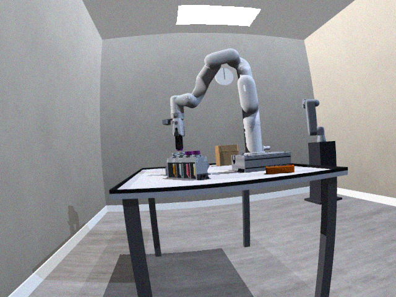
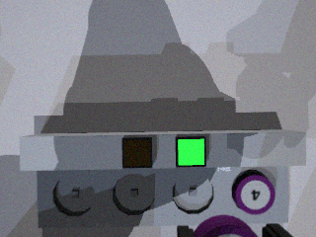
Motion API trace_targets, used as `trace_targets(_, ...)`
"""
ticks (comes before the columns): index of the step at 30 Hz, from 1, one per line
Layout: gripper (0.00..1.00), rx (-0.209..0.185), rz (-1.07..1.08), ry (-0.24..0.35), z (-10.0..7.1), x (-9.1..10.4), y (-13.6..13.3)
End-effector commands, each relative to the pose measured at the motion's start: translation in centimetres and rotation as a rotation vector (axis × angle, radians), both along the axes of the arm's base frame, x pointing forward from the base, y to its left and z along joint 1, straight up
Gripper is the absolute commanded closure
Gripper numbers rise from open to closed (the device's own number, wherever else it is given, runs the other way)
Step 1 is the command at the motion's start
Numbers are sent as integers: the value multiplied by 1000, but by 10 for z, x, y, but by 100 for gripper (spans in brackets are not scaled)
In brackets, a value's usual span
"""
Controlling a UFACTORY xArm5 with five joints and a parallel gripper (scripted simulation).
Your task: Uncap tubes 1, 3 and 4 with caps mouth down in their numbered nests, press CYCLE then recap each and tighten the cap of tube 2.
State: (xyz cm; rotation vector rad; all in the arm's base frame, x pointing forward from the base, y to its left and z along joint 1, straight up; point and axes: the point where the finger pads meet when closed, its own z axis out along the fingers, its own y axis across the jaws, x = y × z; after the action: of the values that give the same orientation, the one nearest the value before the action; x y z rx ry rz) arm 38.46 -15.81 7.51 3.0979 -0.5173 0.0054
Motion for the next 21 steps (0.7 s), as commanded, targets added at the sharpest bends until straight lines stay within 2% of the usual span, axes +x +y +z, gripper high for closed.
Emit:
trace_targets(1,100,6,0,-3,17,0,0)
trace_targets(7,100,6,0,-3,17,0,0)
trace_targets(10,100,7,-240,-3,17,2,25)
trace_targets(21,100,7,-240,-3,17,7,86)
